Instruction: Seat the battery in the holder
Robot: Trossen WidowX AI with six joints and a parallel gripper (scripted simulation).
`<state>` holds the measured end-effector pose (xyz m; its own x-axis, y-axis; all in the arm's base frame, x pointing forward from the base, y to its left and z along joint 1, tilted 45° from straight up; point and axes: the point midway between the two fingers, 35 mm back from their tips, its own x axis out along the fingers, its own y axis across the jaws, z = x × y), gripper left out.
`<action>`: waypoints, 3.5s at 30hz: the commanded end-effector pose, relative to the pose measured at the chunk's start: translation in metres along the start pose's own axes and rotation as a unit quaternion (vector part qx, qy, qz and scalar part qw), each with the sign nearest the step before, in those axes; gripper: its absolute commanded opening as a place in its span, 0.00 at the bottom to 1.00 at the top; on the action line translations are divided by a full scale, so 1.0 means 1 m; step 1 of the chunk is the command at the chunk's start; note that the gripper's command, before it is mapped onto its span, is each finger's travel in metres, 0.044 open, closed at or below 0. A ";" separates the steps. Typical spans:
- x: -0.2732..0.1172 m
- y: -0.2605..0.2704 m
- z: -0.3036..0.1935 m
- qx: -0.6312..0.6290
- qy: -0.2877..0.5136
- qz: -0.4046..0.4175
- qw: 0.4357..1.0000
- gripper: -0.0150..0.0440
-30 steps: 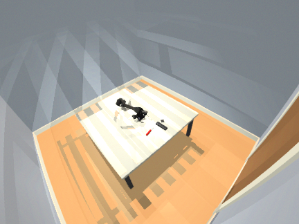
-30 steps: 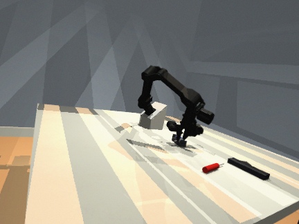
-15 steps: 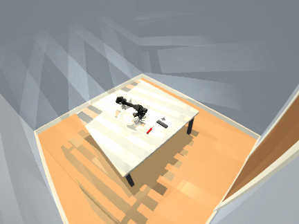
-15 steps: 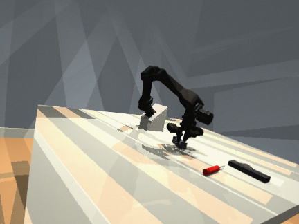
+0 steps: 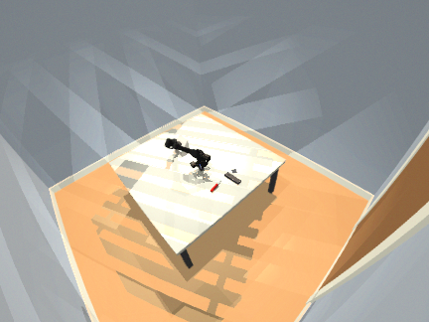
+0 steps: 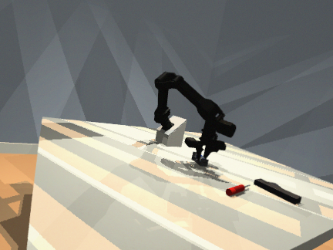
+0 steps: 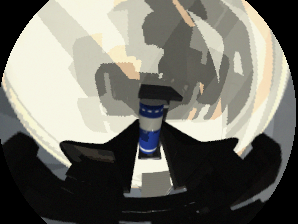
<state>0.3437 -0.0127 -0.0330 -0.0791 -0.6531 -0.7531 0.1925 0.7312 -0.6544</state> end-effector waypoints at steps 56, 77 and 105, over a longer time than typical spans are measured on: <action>0.006 -0.005 -0.017 0.005 -0.094 0.007 0.996 0.40; 0.006 -0.005 -0.018 0.005 -0.095 0.008 0.995 0.49; -0.077 -0.001 -0.032 0.004 -0.095 0.010 0.995 0.98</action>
<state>0.3185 0.0189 -0.0021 0.0912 -0.6742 -0.7329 0.1882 0.7343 -0.6522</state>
